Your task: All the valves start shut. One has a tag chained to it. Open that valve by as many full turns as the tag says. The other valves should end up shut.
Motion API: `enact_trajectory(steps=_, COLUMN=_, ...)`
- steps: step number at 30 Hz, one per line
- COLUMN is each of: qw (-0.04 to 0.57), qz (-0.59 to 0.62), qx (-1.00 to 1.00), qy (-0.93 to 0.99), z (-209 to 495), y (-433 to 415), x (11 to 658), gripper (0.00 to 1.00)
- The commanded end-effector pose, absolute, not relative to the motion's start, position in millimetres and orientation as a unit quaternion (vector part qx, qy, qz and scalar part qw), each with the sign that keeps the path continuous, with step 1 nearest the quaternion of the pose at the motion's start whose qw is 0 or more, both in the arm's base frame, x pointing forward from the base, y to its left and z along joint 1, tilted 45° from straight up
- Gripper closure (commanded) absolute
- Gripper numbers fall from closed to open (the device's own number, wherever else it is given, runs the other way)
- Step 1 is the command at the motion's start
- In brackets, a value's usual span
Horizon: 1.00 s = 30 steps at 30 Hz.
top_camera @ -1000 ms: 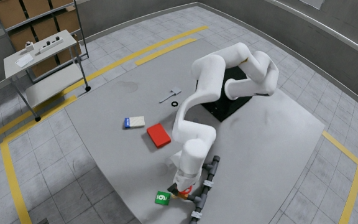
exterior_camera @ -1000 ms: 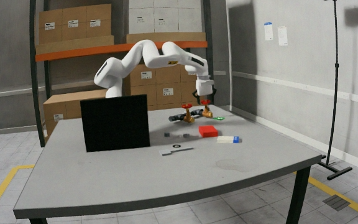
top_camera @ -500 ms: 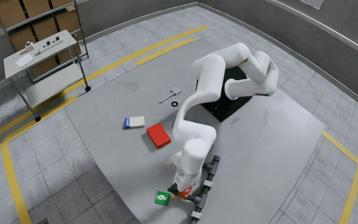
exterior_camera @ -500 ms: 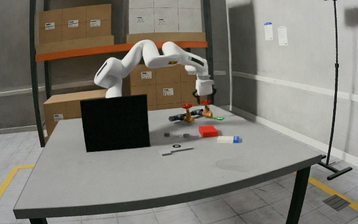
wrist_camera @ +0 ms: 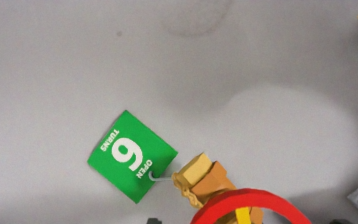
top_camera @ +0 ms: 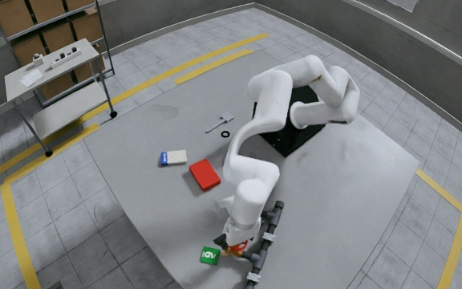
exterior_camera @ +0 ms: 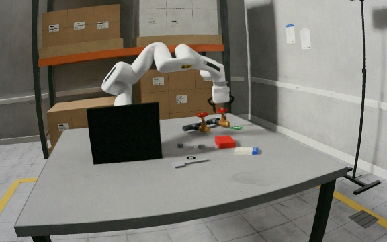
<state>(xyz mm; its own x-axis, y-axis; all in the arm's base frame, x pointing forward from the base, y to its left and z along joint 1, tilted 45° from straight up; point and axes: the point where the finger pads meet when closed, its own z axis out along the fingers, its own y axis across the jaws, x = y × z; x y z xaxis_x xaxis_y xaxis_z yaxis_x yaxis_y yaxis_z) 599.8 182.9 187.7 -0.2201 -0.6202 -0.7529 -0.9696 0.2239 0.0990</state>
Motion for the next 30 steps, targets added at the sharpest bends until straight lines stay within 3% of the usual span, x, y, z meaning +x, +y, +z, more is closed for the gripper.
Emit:
enact_trajectory(steps=1, qw=0.274, qz=0.315, qx=-0.488, qy=0.767, z=189.4, y=181.6, x=600.9, gripper=0.00)
enact_trajectory(steps=6, qw=0.247, qz=0.337, qx=-0.421, qy=0.805, z=189.4, y=181.6, x=600.9, gripper=0.00)
enact_trajectory(steps=21, qw=0.064, qz=0.417, qx=-0.011, qy=0.907, z=189.4, y=181.6, x=600.9, gripper=0.00)
enact_trajectory(steps=23, qw=0.064, qz=0.417, qx=-0.011, qy=0.907, z=189.4, y=181.6, x=600.9, gripper=0.00)
enact_trajectory(steps=24, qw=0.028, qz=0.421, qx=0.070, qy=0.904, z=189.4, y=181.6, x=600.9, gripper=0.00)
enact_trajectory(steps=30, qw=-0.038, qz=0.423, qx=0.205, qy=0.882, z=189.5, y=181.6, x=600.9, gripper=0.00)
